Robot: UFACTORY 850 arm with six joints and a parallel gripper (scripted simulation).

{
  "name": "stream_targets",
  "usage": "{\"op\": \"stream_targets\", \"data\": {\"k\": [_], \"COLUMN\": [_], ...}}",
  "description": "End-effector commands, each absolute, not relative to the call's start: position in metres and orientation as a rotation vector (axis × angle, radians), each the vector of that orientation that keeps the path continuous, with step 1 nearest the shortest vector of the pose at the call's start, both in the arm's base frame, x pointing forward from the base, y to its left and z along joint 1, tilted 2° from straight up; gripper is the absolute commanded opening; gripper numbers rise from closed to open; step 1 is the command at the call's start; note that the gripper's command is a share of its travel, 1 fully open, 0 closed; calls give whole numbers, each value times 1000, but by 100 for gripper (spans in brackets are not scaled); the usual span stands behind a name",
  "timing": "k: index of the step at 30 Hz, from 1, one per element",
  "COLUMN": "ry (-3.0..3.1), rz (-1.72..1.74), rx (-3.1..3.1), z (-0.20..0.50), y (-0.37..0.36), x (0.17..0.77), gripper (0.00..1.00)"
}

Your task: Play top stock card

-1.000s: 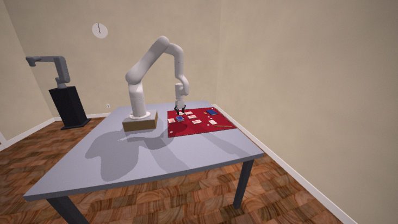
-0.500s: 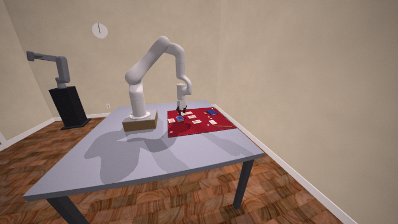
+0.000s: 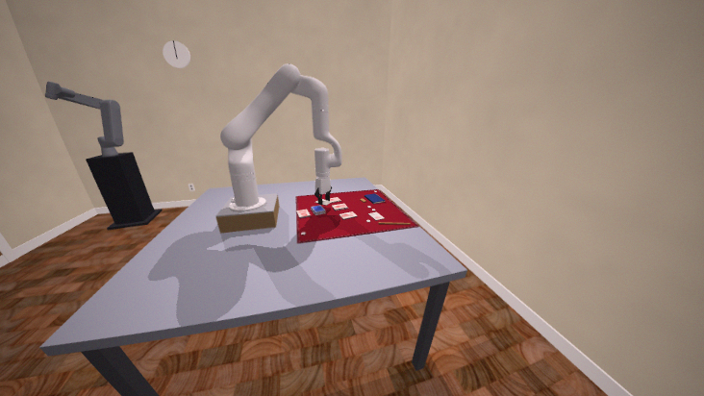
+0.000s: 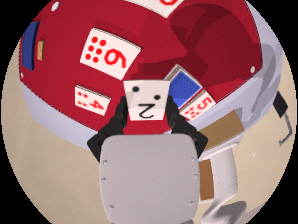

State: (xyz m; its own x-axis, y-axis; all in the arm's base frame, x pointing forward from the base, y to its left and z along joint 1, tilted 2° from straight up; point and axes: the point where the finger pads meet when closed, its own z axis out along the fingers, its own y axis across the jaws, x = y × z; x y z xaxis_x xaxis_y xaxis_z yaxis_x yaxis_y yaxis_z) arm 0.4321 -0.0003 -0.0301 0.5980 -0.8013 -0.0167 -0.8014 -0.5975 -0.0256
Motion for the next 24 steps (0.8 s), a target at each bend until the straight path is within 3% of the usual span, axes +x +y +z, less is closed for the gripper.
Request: {"op": "stream_targets", "data": {"k": [1, 24], "ry": [1371, 1137], "rz": [3, -1], "rx": [-2792, -2896], "z": [-30, -30], "y": [-3, -27], "x": [435, 452], "gripper": [61, 61]}}
